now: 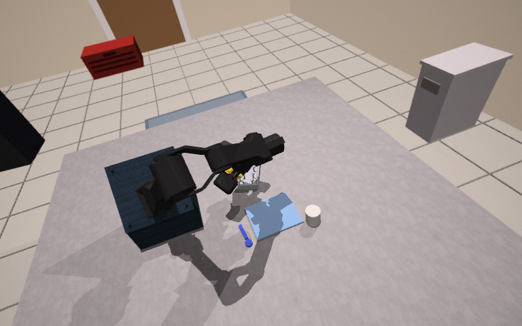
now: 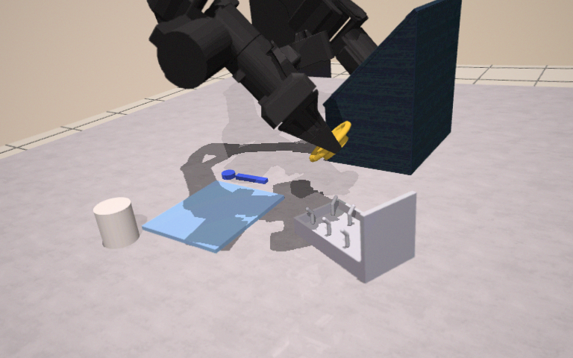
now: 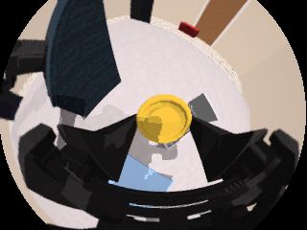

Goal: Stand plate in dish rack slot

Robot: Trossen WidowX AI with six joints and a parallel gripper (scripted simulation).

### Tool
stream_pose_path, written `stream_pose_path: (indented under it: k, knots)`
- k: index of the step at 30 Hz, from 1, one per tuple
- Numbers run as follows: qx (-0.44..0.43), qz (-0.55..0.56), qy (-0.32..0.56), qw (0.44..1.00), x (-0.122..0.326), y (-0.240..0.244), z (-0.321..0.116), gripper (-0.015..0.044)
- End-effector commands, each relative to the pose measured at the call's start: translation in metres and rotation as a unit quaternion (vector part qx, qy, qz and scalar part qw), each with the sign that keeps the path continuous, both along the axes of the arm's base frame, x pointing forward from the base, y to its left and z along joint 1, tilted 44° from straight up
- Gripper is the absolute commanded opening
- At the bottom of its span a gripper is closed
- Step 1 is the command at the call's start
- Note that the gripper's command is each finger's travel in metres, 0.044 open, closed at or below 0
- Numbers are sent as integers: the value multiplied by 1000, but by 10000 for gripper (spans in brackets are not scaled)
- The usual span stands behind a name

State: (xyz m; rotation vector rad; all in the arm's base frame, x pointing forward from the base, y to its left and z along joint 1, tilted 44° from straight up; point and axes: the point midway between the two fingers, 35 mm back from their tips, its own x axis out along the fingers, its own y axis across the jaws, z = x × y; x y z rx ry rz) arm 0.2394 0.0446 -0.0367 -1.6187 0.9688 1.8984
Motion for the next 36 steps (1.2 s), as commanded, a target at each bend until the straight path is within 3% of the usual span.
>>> stream_pose_path:
  k: [1, 18, 36]
  knots:
    - [34, -29, -1, 999, -2, -4, -8, 0]
    - [187, -156, -58, 968, 7, -20, -25, 0]
    - [327, -256, -158, 896, 18, -45, -23, 0]
